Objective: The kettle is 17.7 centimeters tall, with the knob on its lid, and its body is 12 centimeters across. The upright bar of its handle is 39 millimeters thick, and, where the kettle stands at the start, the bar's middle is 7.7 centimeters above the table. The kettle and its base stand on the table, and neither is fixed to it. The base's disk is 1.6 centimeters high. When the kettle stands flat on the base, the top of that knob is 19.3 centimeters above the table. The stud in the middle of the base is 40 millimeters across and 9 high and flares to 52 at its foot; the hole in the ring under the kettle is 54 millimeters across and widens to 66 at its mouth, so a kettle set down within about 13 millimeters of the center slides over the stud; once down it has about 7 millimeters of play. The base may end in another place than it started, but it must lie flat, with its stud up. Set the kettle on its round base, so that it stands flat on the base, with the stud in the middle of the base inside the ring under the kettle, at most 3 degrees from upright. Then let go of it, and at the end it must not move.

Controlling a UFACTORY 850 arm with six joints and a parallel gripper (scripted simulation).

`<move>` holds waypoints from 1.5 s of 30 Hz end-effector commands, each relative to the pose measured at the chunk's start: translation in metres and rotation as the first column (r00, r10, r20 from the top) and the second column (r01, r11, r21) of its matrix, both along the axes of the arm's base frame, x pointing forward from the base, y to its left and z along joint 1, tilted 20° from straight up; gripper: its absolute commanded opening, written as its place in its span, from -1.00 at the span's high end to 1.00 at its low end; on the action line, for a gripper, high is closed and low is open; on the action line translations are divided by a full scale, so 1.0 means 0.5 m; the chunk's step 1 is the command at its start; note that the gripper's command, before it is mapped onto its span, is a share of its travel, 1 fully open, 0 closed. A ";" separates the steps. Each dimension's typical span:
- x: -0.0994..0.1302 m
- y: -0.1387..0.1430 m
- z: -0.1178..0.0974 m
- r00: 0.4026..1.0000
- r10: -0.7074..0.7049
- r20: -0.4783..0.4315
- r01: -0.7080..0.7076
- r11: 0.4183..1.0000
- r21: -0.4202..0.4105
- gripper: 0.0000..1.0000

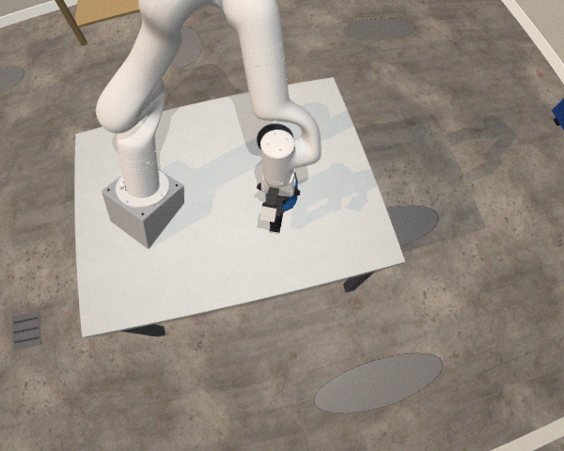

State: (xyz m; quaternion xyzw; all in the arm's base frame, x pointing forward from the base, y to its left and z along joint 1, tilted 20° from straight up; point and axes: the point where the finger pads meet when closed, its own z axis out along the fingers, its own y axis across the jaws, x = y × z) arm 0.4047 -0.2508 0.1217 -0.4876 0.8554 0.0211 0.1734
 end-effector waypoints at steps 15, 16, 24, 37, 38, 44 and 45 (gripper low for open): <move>0.006 0.021 0.008 1.000 0.000 0.001 0.000 1.000 -0.001 1.00; 0.007 0.024 0.009 1.000 0.000 0.001 0.000 1.000 -0.001 1.00; 0.012 0.045 0.015 1.000 0.000 0.001 0.000 1.000 -0.001 1.00; 0.026 0.103 0.031 1.000 0.000 0.001 0.000 1.000 -0.001 1.00; 0.028 0.109 0.033 1.000 0.000 0.001 0.000 1.000 -0.001 1.00; 0.037 0.149 0.045 1.000 0.000 0.001 0.000 1.000 -0.001 1.00; 0.039 0.156 0.047 1.000 0.000 0.001 0.000 1.000 -0.001 1.00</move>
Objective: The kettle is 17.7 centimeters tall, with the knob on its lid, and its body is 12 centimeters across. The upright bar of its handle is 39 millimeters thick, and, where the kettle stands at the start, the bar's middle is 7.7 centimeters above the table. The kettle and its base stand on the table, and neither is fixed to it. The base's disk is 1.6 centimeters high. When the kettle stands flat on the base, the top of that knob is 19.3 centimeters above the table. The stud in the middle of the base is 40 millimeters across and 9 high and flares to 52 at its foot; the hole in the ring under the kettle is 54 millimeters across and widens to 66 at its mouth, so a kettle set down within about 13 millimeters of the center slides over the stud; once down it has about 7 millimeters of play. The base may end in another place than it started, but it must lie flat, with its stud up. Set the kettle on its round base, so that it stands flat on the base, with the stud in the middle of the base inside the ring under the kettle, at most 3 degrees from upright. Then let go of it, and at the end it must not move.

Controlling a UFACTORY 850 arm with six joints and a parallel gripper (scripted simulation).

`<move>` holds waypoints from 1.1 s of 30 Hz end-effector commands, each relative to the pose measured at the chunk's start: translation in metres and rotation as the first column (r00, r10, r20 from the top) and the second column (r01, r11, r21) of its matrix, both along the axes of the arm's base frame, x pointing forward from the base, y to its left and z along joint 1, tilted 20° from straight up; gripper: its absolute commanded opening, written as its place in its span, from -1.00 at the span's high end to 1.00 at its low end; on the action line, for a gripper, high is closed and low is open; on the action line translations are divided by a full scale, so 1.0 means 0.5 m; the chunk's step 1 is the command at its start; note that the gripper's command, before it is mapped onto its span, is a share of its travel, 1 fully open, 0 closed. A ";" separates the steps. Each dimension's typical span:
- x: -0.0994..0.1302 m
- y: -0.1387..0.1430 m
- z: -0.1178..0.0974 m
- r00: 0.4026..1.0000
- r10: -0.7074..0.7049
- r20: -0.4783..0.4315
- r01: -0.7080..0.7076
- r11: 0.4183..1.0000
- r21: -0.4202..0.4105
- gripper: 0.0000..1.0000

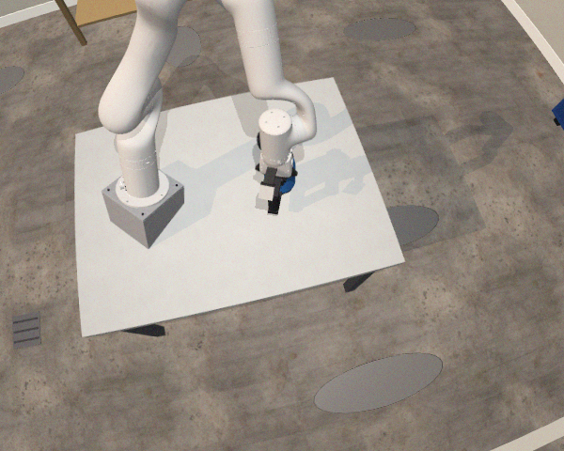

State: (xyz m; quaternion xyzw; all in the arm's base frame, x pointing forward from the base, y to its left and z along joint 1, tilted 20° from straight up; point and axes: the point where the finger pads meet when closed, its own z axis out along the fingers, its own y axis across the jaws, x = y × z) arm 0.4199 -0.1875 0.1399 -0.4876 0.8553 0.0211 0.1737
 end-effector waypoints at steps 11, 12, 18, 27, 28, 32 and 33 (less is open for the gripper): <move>0.025 0.097 0.030 1.000 0.000 0.001 0.000 1.000 -0.001 1.00; 0.027 0.105 0.032 1.000 0.000 0.001 0.000 1.000 -0.001 1.00; 0.038 0.150 0.045 1.000 0.000 0.001 0.000 1.000 -0.001 1.00; 0.050 0.198 0.059 1.000 0.000 0.001 0.000 1.000 -0.001 1.00; 0.051 0.205 0.061 1.000 0.000 0.001 0.000 1.000 -0.001 1.00; 0.057 0.229 0.068 1.000 0.000 0.001 0.000 1.000 -0.001 1.00; 0.059 0.235 0.070 1.000 0.000 0.001 0.000 1.000 -0.001 1.00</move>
